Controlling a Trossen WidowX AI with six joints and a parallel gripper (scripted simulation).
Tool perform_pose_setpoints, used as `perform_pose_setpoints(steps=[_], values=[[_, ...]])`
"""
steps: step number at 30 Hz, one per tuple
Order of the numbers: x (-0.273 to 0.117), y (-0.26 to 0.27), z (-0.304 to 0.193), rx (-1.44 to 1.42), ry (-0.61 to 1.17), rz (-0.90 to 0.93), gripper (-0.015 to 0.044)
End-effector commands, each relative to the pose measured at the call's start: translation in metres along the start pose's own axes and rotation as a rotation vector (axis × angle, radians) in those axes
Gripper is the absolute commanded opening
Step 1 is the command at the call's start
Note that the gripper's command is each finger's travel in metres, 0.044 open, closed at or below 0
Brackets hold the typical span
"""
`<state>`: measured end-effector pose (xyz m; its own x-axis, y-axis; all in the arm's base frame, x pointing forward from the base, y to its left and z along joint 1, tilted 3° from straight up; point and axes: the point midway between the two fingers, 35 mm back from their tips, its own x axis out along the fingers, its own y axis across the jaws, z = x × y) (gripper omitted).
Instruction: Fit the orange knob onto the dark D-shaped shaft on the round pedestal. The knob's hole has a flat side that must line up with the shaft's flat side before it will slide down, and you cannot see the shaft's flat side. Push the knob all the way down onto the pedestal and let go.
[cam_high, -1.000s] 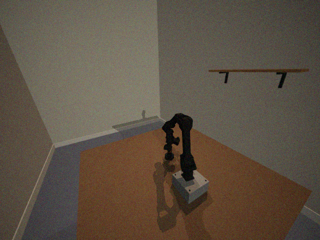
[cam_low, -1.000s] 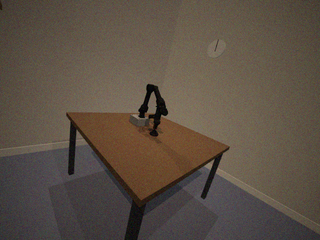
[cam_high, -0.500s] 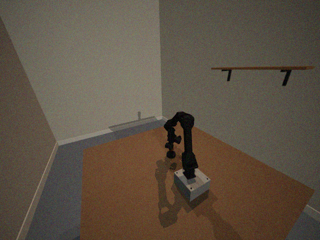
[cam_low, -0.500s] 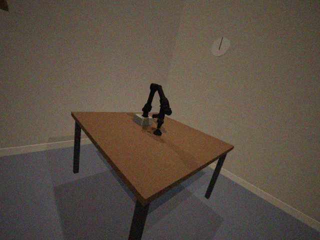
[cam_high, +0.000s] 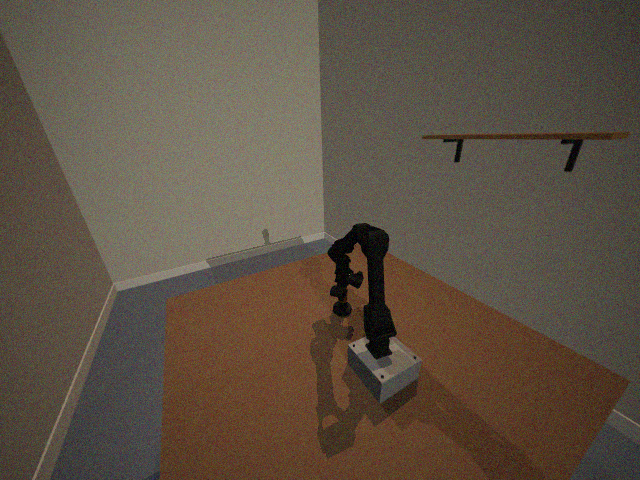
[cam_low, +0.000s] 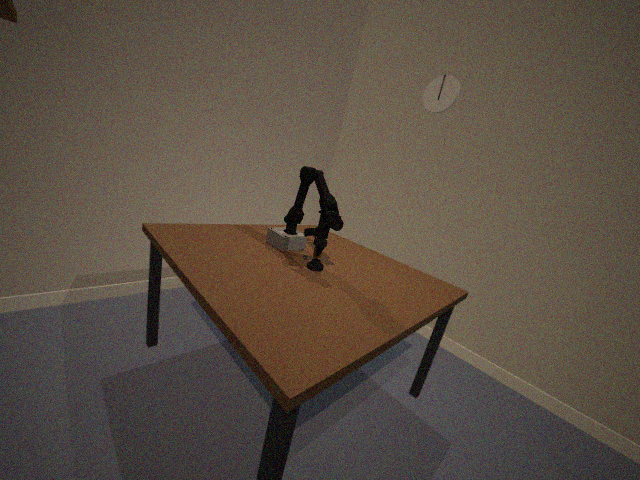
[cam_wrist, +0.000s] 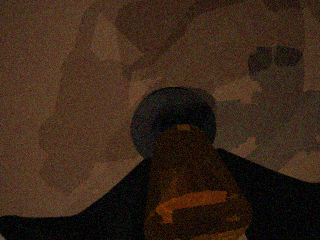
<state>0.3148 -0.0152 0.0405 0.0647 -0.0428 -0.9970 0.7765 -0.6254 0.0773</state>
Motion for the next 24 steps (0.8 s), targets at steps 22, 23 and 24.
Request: perform_pose_setpoints(steps=[22, 23, 24], values=[[0.0011, 0.0034, -0.002, 0.216, 0.003, 0.005, 0.0], [0.0014, 0.0031, -0.0018, 0.216, 0.003, 0.005, 0.0], [0.0017, 0.0031, -0.0018, 0.216, 0.003, 0.005, 0.0]])
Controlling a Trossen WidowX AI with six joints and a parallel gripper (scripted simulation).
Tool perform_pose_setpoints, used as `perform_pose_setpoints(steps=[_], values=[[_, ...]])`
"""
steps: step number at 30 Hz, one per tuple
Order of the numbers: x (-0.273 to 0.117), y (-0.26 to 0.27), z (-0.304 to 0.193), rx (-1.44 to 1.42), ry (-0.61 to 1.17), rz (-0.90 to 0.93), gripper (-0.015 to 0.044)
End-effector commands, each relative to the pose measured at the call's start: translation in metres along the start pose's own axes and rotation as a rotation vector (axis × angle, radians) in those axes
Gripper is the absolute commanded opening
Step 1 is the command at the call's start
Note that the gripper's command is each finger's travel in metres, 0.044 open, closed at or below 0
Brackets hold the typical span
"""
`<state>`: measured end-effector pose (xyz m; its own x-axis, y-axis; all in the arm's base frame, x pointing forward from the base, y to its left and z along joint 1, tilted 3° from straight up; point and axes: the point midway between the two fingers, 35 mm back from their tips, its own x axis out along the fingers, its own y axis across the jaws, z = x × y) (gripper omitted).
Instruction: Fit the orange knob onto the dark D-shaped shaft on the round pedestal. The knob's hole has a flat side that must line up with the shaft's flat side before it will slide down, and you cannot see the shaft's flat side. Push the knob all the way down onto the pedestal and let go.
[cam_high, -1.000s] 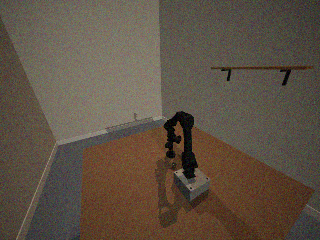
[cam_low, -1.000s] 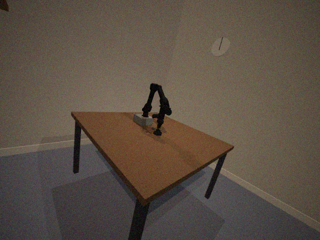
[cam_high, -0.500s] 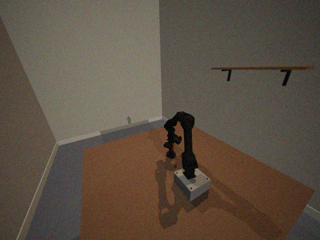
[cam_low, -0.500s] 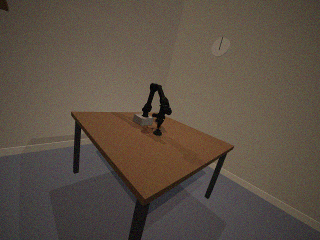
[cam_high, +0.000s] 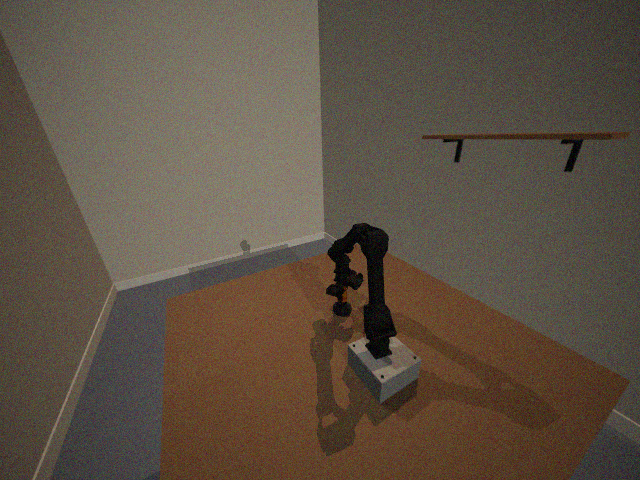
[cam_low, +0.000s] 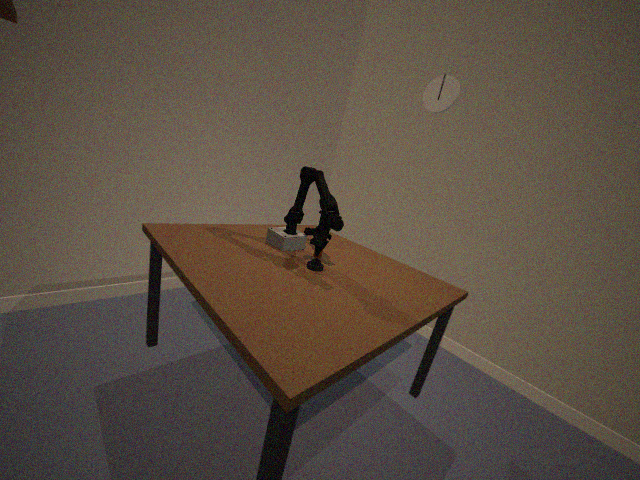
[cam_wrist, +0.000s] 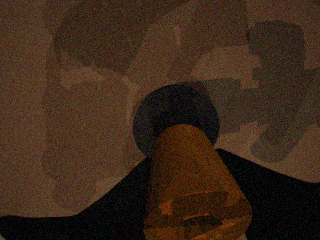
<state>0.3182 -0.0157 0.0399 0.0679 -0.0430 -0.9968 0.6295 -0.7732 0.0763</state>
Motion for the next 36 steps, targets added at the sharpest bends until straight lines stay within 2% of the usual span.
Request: perform_pose_setpoints(steps=[1, 36], values=[[0.0003, 0.0003, -0.0001, 0.007, 0.001, 0.002, 0.0], [0.0013, 0.0003, -0.0001, -0.017, 0.001, 0.002, 0.0]])
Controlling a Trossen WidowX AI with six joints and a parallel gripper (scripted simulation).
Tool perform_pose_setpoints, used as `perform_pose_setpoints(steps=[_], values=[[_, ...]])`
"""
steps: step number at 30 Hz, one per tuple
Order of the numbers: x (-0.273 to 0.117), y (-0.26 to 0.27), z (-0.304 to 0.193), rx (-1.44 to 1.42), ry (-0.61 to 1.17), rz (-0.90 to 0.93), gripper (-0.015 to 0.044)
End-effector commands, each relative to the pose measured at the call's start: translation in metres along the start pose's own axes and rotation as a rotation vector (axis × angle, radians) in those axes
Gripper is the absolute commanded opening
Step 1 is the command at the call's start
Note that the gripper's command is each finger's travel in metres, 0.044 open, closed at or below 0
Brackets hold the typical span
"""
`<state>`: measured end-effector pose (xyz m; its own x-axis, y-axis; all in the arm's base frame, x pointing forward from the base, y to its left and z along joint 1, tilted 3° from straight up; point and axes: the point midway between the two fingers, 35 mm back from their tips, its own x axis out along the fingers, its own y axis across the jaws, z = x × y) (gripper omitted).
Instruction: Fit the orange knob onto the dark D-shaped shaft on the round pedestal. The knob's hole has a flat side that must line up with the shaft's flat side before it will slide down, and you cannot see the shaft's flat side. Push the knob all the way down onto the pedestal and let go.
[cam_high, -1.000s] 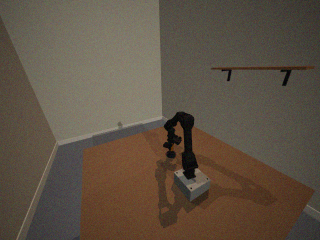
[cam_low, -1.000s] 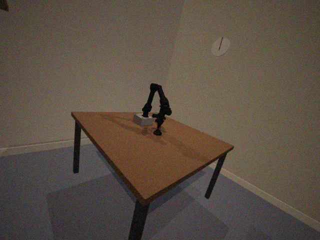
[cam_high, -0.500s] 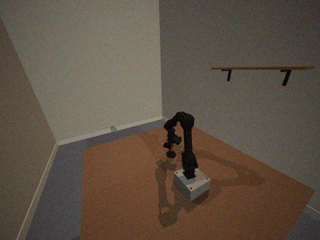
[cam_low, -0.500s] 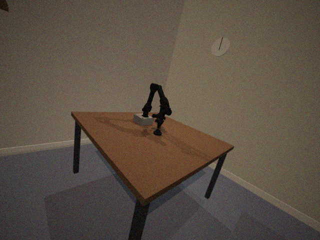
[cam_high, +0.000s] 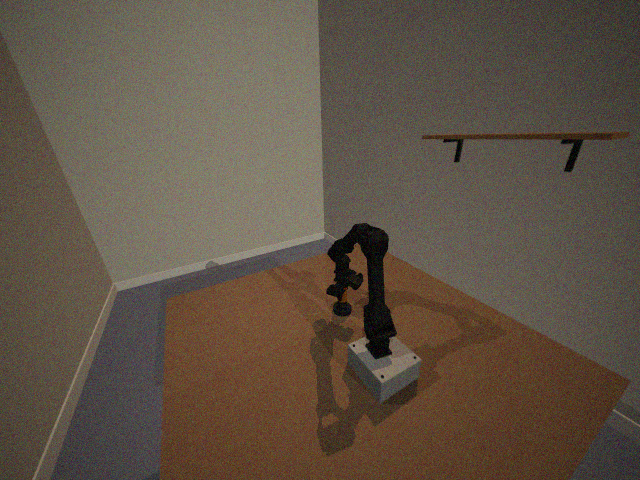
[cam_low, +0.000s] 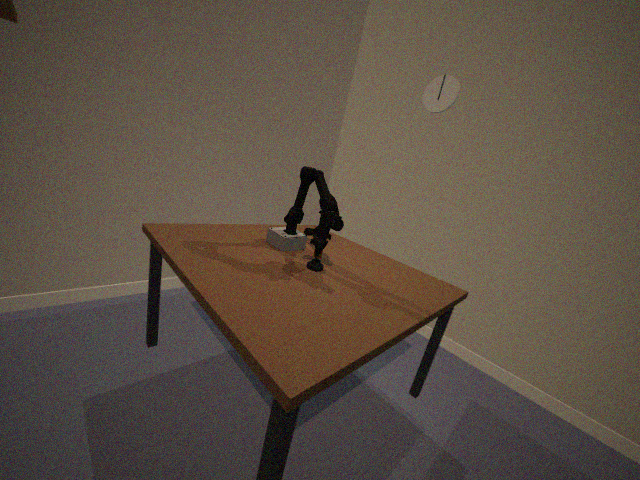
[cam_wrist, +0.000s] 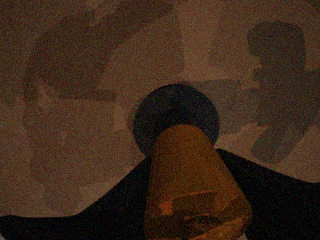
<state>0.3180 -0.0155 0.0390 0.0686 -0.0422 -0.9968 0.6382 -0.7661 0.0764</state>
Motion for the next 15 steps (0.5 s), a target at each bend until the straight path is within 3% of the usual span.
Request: perform_pose_setpoints(steps=[1, 15], values=[[0.0004, 0.0005, -0.0001, -0.006, 0.0, 0.002, 0.0], [-0.0066, 0.0, 0.0008, 0.07, 0.0, 0.002, 0.0]])
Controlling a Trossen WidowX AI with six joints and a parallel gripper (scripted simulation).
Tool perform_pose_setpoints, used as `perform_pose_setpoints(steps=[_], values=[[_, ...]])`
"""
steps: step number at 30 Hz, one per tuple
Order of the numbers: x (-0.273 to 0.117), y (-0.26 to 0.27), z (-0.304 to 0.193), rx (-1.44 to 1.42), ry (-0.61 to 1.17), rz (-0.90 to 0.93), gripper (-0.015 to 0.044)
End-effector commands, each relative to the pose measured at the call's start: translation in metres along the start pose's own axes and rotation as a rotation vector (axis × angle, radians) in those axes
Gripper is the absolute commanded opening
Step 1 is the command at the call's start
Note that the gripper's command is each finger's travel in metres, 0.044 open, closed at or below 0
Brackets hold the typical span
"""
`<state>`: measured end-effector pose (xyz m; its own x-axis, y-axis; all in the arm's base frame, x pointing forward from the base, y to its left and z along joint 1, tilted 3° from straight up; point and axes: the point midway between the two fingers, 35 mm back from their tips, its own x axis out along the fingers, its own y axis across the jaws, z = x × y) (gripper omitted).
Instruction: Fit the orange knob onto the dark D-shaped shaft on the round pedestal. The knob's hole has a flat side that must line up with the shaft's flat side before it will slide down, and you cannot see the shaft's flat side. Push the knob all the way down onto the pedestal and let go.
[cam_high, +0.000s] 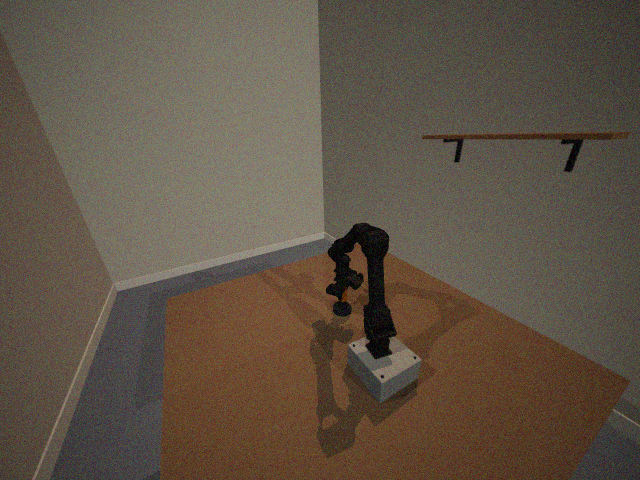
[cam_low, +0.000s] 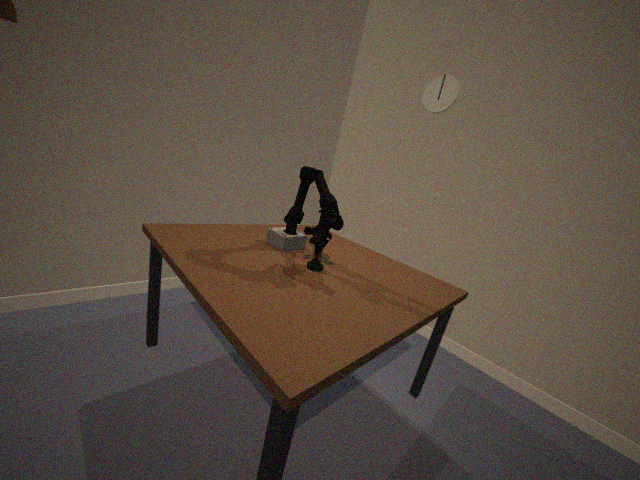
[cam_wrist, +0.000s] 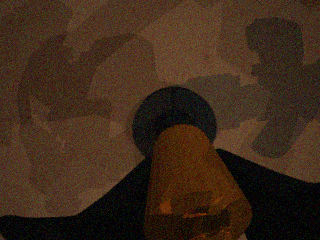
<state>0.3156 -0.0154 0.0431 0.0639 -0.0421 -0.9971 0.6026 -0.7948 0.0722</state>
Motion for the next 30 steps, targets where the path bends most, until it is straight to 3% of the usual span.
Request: perform_pose_setpoints(steps=[1, 30], values=[[-0.002, 0.0015, -0.0013, 0.025, 0.004, 0.005, 0.0], [0.0036, 0.0011, -0.0008, 0.025, 0.004, 0.005, 0.0]])
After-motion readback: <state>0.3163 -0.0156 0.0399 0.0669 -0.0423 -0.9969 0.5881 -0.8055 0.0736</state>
